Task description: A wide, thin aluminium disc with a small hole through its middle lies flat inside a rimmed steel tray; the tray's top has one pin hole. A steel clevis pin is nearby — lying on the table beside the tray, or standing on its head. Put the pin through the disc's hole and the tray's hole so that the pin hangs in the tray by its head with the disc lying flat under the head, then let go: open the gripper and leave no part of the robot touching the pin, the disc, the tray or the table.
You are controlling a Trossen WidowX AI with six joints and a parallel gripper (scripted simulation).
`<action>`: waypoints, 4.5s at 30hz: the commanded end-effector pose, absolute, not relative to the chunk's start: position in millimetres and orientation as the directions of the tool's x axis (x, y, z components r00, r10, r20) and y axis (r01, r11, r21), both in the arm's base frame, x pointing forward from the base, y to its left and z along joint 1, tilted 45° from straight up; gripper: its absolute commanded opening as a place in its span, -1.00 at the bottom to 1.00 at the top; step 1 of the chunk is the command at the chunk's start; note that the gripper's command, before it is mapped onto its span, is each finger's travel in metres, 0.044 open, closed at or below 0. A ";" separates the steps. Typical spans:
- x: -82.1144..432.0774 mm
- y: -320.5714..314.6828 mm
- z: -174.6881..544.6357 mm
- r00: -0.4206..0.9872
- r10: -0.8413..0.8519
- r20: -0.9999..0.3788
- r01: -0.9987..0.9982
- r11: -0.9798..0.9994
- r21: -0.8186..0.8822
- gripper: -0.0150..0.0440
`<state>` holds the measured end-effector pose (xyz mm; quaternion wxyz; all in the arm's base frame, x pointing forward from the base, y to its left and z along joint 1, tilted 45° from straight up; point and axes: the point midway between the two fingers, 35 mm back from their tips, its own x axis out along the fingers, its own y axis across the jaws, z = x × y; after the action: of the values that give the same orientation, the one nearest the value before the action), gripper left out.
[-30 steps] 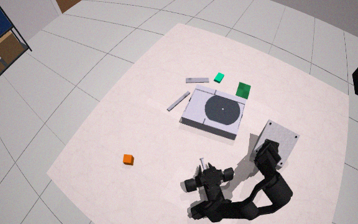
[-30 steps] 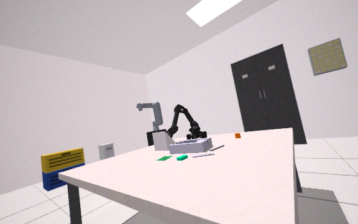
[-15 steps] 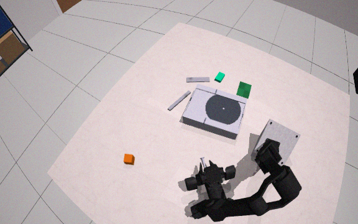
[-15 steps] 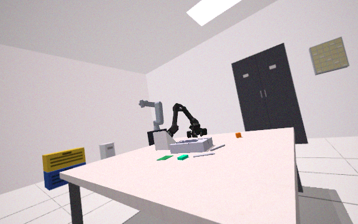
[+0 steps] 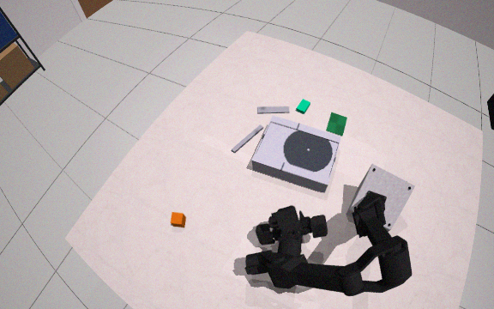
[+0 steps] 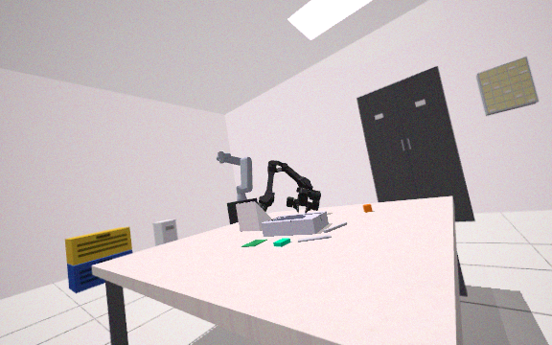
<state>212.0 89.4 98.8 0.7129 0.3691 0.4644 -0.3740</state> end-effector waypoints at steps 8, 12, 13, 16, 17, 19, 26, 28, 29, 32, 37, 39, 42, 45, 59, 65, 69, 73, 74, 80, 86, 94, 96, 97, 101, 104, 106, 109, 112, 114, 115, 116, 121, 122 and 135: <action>220.2 75.6 101.6 -0.014 0.406 -0.914 0.825 0.520 0.219 0.05; 235.3 66.4 123.1 0.057 0.636 -0.770 0.786 0.447 0.427 0.05; 239.1 63.3 128.6 0.083 0.675 -0.733 0.774 0.420 0.474 0.05; 242.2 60.5 133.2 0.106 0.704 -0.702 0.761 0.397 0.513 0.05; 242.2 60.5 133.2 0.106 0.704 -0.702 0.761 0.397 0.513 0.05; 242.2 60.5 133.2 0.106 0.704 -0.702 0.761 0.397 0.513 0.05; 242.2 60.6 133.0 0.106 0.704 -0.702 0.761 0.397 0.513 0.05; 242.0 61.2 132.2 0.106 0.704 -0.702 0.761 0.397 0.513 0.05; 242.0 61.7 131.5 0.106 0.704 -0.702 0.761 0.397 0.513 0.05; 242.1 64.1 128.8 0.106 0.704 -0.702 0.761 0.397 0.513 0.05; 242.8 69.8 122.9 0.106 0.704 -0.702 0.761 0.397 0.513 0.05; 243.1 72.2 120.5 0.106 0.704 -0.702 0.761 0.397 0.513 0.05; 243.7 75.7 117.1 0.106 0.705 -0.702 0.761 0.397 0.513 0.05; 244.2 79.3 113.7 0.106 0.705 -0.702 0.761 0.396 0.513 0.05; 247.1 96.0 97.7 0.106 0.706 -0.701 0.761 0.396 0.514 0.05; 248.4 103.0 90.7 0.107 0.706 -0.700 0.761 0.396 0.515 0.05; 249.1 107.6 86.2 0.107 0.706 -0.700 0.761 0.395 0.515 0.05; 249.6 111.6 82.4 0.107 0.707 -0.700 0.761 0.395 0.515 0.05; 249.7 112.1 81.9 0.107 0.707 -0.700 0.761 0.395 0.515 0.05; 249.7 112.3 81.7 0.107 0.707 -0.700 0.761 0.395 0.515 0.05; 249.7 112.3 81.7 0.107 0.707 -0.700 0.761 0.395 0.515 0.05; 249.7 112.3 81.7 0.107 0.707 -0.700 0.761 0.395 0.515 -0.44; 249.7 112.3 81.7 0.107 0.707 -0.700 0.761 0.395 0.515 -0.48; 249.7 112.3 81.7 0.107 0.707 -0.700 0.761 0.395 0.515 -0.49; 249.7 112.3 81.7 0.107 0.707 -0.700 0.761 0.395 0.515 -0.49; 249.7 112.3 81.7 0.107 0.707 -0.700 0.761 0.395 0.515 -0.49; 249.7 110.7 83.0 0.107 0.706 -0.700 0.761 0.395 0.515 -0.49; 249.4 105.2 87.8 0.109 0.704 -0.701 0.761 0.395 0.515 -0.49; 248.5 97.7 94.5 0.111 0.703 -0.703 0.761 0.395 0.515 -0.49; 247.9 92.9 99.1 0.111 0.702 -0.703 0.761 0.395 0.514 -0.49; 247.6 91.2 100.8 0.111 0.702 -0.703 0.761 0.395 0.514 -0.49; 247.4 89.8 102.2 0.111 0.702 -0.703 0.761 0.395 0.514 -0.49; 246.0 79.8 111.9 0.111 0.702 -0.704 0.761 0.395 0.514 -0.49; 245.7 77.9 113.8 0.111 0.702 -0.704 0.762 0.395 0.514 -0.49; 243.2 61.1 130.2 0.110 0.701 -0.705 0.762 0.396 0.513 -0.49</action>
<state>243.1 62.5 127.2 0.5035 0.5484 0.6668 -0.0327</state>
